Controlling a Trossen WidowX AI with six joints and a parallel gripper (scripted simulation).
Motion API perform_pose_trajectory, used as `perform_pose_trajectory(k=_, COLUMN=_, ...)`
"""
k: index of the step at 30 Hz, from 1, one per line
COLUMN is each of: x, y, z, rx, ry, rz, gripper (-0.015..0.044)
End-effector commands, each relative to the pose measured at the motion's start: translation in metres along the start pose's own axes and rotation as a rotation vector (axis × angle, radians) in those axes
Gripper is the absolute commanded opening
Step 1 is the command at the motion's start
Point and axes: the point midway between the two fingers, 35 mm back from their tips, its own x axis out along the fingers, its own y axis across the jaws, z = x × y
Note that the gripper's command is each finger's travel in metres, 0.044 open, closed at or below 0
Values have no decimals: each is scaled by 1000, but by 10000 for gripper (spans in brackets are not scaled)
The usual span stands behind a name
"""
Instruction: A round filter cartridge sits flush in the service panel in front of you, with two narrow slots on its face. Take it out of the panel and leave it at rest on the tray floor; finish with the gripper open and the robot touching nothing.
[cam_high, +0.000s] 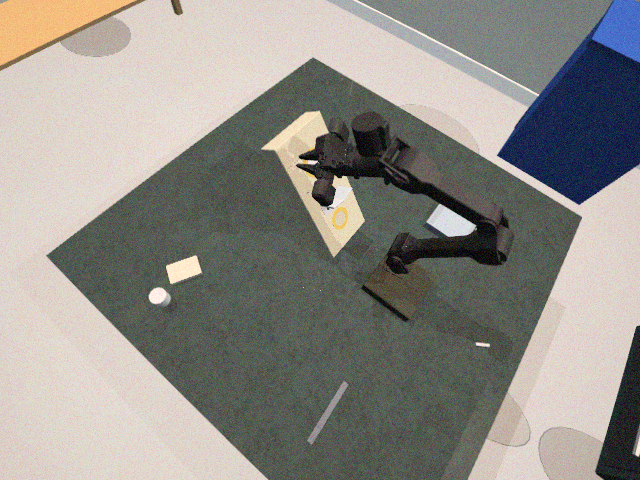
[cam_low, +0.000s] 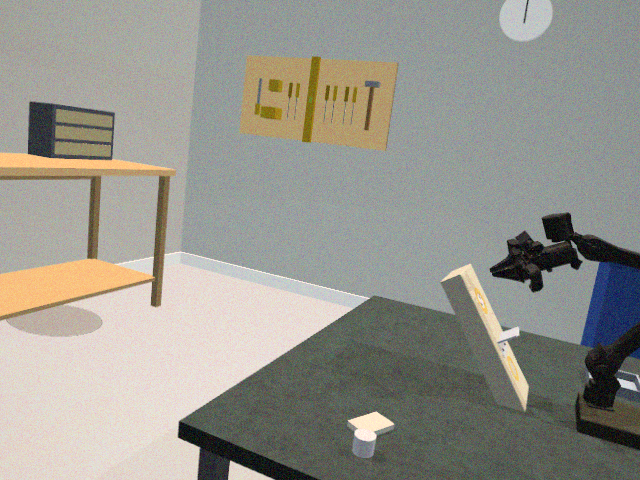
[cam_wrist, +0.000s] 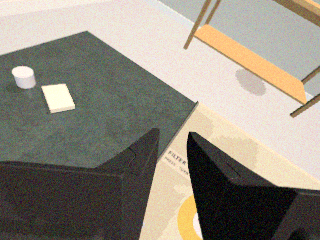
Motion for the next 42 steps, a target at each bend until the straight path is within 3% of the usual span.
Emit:
perform_pose_trajectory(k=1, x=-14, y=-33, z=-70, rx=-284, ry=223, rz=-114, gripper=88)
perform_pose_trajectory(k=4, x=-23, y=-43, z=-95, rx=-386, ry=313, rz=-135, gripper=88)
perform_pose_trajectory(k=19, x=-23, y=-44, z=-96, rx=-392, ry=317, rz=-135, gripper=88)
perform_pose_trajectory(k=42, x=11, y=-52, z=-105, rx=-392, ry=315, rz=-137, gripper=88)
